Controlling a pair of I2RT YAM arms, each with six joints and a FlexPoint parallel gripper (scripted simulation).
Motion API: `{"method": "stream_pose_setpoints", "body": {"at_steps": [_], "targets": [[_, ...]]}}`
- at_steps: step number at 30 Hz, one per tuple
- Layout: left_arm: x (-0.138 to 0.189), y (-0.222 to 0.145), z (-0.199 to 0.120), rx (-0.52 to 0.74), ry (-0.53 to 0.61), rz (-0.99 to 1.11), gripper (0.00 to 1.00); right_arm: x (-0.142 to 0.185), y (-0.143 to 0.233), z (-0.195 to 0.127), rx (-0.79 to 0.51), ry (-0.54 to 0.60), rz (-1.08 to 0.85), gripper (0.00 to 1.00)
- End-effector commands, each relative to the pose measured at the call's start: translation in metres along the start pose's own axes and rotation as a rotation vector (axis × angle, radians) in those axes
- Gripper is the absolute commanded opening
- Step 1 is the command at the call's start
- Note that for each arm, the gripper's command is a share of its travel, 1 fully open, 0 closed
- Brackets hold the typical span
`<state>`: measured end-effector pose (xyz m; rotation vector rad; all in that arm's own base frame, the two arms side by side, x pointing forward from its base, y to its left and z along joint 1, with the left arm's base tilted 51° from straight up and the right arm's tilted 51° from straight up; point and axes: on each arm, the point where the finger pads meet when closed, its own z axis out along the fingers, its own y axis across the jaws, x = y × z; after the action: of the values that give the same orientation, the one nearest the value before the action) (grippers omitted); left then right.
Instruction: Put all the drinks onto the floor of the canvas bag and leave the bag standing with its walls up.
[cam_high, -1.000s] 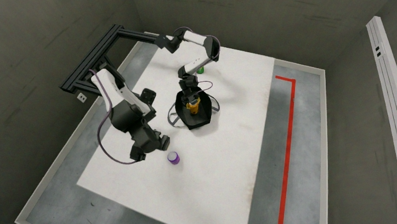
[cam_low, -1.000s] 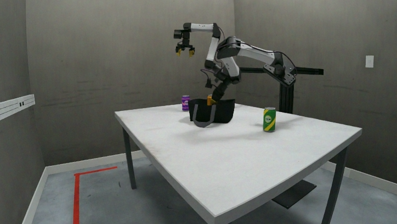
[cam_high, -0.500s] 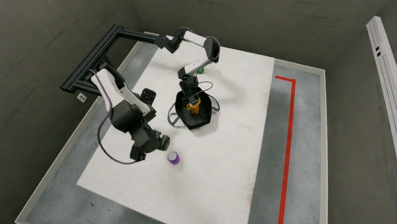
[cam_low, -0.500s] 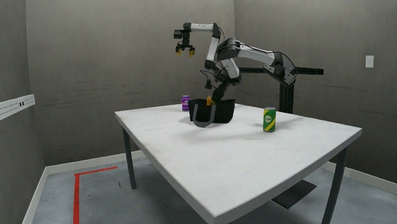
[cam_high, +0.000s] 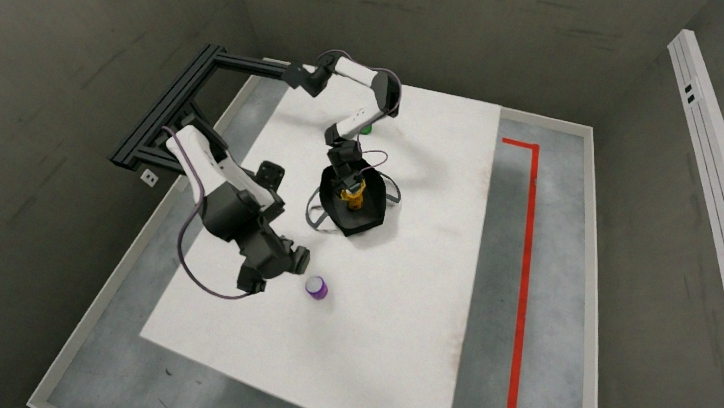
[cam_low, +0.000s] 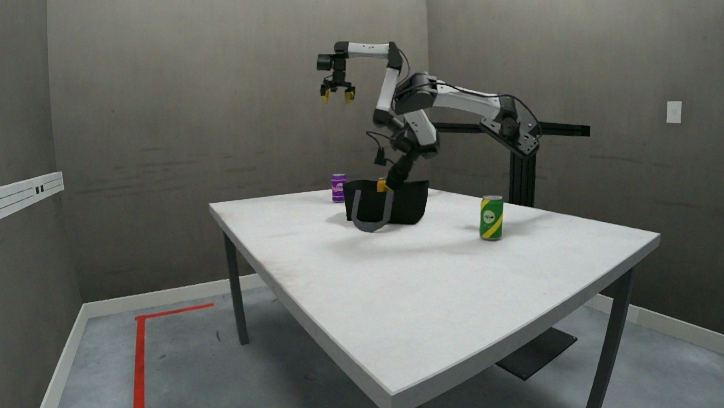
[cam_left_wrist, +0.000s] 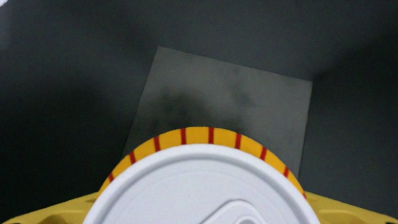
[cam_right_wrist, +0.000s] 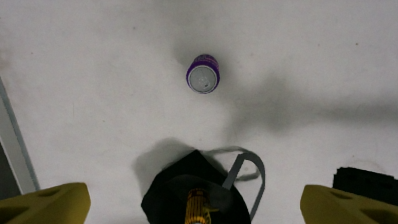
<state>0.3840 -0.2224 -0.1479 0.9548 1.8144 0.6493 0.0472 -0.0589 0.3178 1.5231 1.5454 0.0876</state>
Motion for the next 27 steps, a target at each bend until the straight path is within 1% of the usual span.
{"method": "stream_pose_setpoints", "body": {"at_steps": [1, 3, 4, 6, 7, 8, 11, 12, 14, 16, 17, 19, 20, 21, 23, 24, 25, 27], "targets": [[-0.028, 0.0, -0.001, 0.0, -0.09, -0.037, 0.67, -0.004, 0.001, -0.012, -0.033, -0.025, 0.0, 1.0], [-0.021, 0.006, 0.006, -0.011, -0.073, -0.045, 0.67, -0.004, 0.001, -0.012, -0.033, -0.025, 0.0, 1.0], [-0.031, 0.008, 0.003, -0.015, -0.09, -0.054, 0.67, -0.004, 0.001, -0.012, -0.033, -0.025, 0.0, 1.0], [-0.031, 0.008, 0.003, -0.015, -0.09, -0.054, 0.67, -0.004, 0.001, -0.012, -0.033, -0.025, 0.0, 1.0], [-0.02, 0.001, 0.004, -0.003, -0.077, -0.037, 0.67, -0.004, 0.001, -0.012, -0.033, -0.025, 0.0, 1.0], [-0.015, 0.004, 0.007, -0.008, -0.065, -0.039, 0.67, -0.004, 0.001, -0.012, -0.033, -0.025, 0.0, 1.0], [-0.023, 0.001, 0.005, -0.003, -0.086, -0.038, 0.67, -0.004, 0.001, -0.012, -0.033, -0.025, 0.0, 1.0], [-0.022, -0.001, 0.006, -0.001, -0.086, -0.035, 0.67, -0.004, 0.001, -0.012, -0.033, -0.025, 0.0, 1.0], [-0.018, 0.008, 0.01, -0.013, -0.075, -0.047, 0.67, -0.004, 0.001, -0.012, -0.033, -0.025, 0.0, 1.0], [-0.017, 0.0, 0.009, -0.003, -0.079, -0.035, 0.67, -0.004, 0.001, -0.012, -0.033, -0.025, 0.0, 1.0], [-0.024, 0.003, 0.007, -0.006, -0.092, -0.041, 0.67, -0.004, 0.001, -0.012, -0.033, -0.025, 0.0, 1.0], [-0.014, 0.004, 0.013, -0.01, -0.074, -0.042, 0.67, -0.004, 0.001, -0.012, -0.033, -0.025, 0.0, 1.0], [-0.016, 0.008, 0.014, -0.014, -0.076, -0.047, 0.67, -0.004, 0.001, -0.012, -0.033, -0.025, 0.0, 1.0], [-0.027, 0.006, 0.009, -0.012, -0.097, -0.049, 0.67, -0.004, 0.001, -0.012, -0.033, -0.025, 0.0, 1.0], [-0.027, 0.006, 0.009, -0.012, -0.097, -0.049, 0.67, -0.004, 0.001, -0.012, -0.033, -0.025, 0.0, 1.0], [-0.016, 0.002, 0.012, -0.005, -0.082, -0.037, 0.67, -0.004, 0.001, -0.012, -0.033, -0.025, 0.0, 1.0], [-0.01, 0.005, 0.017, -0.012, -0.068, -0.041, 0.67, -0.004, 0.001, -0.012, -0.033, -0.025, 0.0, 1.0], [-0.017, 0.005, 0.014, -0.01, -0.084, -0.042, 0.67, -0.004, 0.001, -0.012, -0.033, -0.025, 0.0, 1.0]]}}
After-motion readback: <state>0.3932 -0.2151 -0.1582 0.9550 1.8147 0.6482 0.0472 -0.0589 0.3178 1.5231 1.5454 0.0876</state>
